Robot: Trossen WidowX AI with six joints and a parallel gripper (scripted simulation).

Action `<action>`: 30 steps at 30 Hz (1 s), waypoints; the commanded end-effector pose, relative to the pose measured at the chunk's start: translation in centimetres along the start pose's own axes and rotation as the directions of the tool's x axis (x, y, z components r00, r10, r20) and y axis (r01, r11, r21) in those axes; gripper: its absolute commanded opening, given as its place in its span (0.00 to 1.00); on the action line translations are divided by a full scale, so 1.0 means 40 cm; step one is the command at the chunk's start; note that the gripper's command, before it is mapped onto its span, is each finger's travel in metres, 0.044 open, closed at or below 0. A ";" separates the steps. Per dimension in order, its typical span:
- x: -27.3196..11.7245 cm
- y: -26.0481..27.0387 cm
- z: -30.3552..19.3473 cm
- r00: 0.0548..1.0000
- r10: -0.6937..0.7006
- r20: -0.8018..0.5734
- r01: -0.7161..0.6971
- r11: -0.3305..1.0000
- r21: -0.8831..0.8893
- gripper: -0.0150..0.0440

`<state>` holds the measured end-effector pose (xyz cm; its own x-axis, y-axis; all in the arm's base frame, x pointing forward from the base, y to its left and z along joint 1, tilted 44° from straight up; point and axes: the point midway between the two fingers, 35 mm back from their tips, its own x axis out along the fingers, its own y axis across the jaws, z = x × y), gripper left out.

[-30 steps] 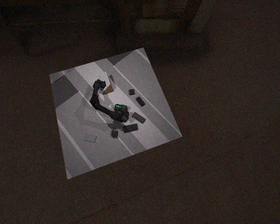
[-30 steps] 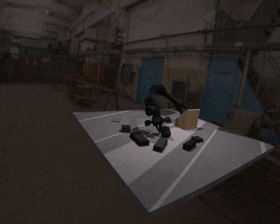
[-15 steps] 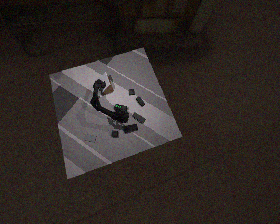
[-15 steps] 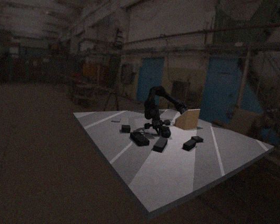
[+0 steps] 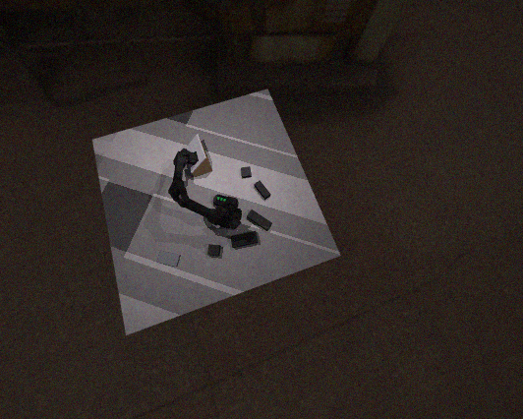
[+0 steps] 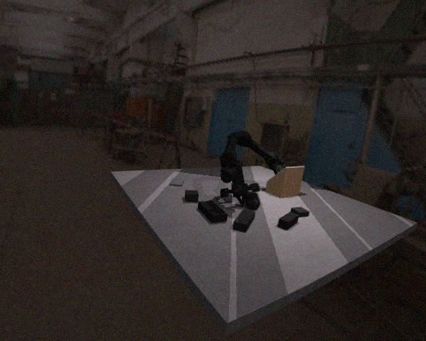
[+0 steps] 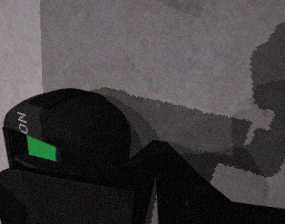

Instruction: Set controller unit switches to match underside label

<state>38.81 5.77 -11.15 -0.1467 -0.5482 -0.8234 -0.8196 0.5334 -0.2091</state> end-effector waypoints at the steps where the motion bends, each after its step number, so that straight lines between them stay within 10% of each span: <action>1: 0.002 0.005 0.000 1.000 -0.004 -0.001 0.004 1.000 -0.002 0.25; 30: 0.014 0.044 0.000 1.000 -0.003 -0.001 0.003 1.000 -0.002 0.25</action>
<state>37.98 6.11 -11.63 -0.1372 -0.5516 -0.8228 -0.8194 0.5299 -0.2186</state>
